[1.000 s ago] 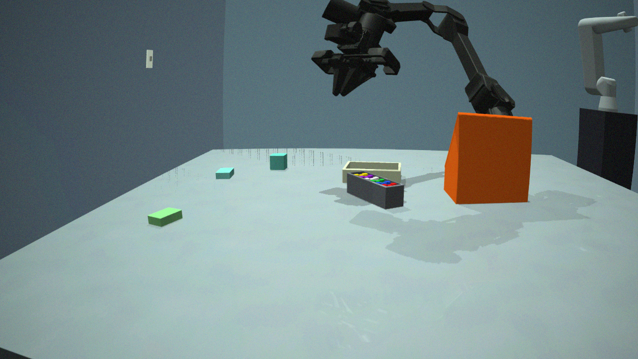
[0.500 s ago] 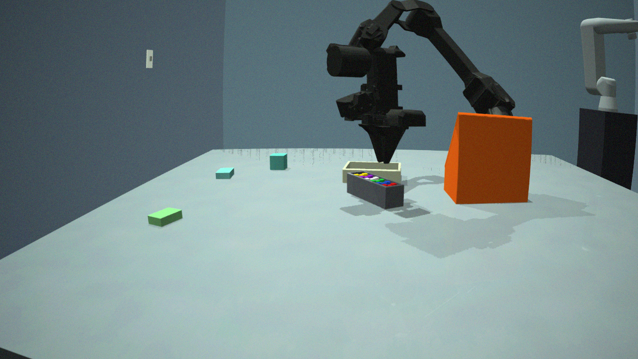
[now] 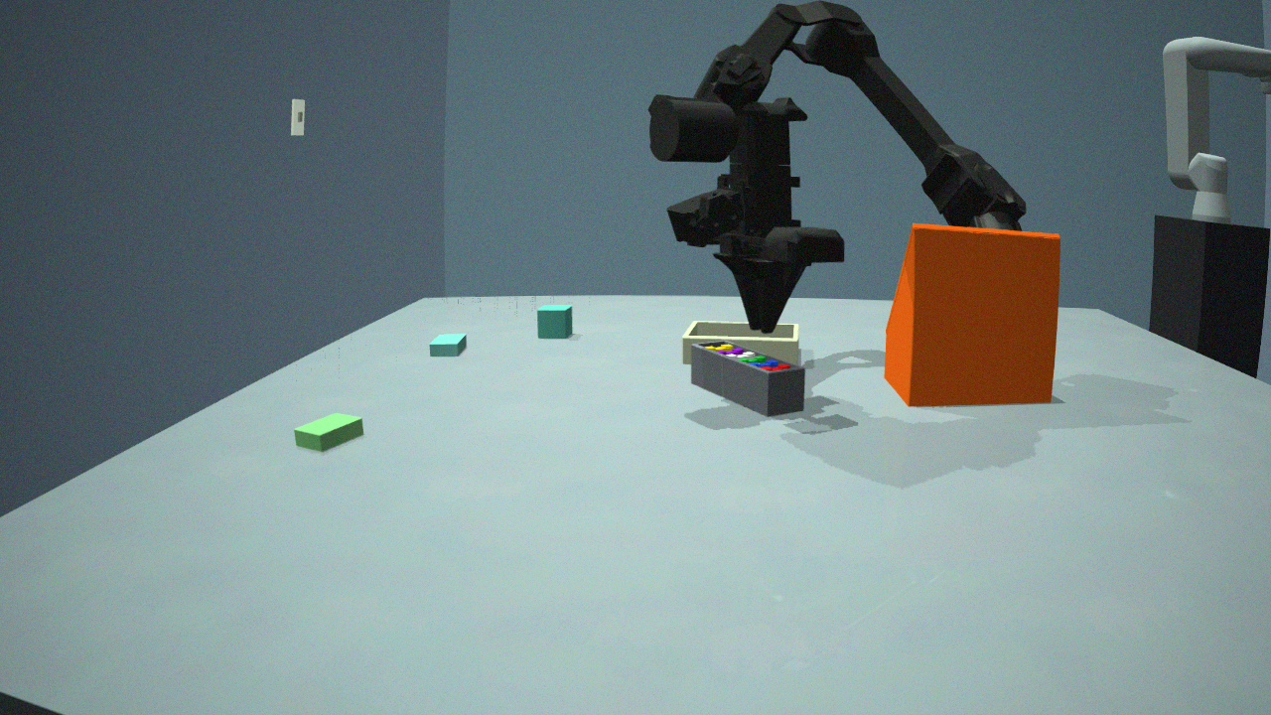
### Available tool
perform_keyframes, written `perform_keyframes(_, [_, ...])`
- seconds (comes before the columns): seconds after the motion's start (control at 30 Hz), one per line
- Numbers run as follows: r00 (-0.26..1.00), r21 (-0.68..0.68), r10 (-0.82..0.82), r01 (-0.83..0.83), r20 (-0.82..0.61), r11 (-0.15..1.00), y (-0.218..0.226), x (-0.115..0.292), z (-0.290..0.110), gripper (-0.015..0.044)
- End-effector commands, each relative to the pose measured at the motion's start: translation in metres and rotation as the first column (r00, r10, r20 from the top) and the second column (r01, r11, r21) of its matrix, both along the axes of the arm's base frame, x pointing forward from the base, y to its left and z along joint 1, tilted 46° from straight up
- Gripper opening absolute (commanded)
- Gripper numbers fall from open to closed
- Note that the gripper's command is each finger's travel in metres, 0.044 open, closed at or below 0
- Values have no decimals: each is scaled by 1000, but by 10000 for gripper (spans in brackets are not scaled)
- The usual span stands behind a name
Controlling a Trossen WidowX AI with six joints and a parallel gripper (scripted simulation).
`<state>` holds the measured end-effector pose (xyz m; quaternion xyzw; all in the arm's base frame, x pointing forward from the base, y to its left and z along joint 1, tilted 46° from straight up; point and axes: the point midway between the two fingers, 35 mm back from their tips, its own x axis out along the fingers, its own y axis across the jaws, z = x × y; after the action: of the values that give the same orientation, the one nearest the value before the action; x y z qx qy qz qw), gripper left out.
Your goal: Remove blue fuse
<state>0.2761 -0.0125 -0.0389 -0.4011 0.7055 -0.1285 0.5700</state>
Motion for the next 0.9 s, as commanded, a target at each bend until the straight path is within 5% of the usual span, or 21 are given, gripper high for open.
perform_keyframes(0.0, [1000,-7,1,-1,-7,1000,-5,-2,-3,74])
perform_keyframes(0.87, [1000,-8,0,0,-8,1000,-21,-3,-16,74])
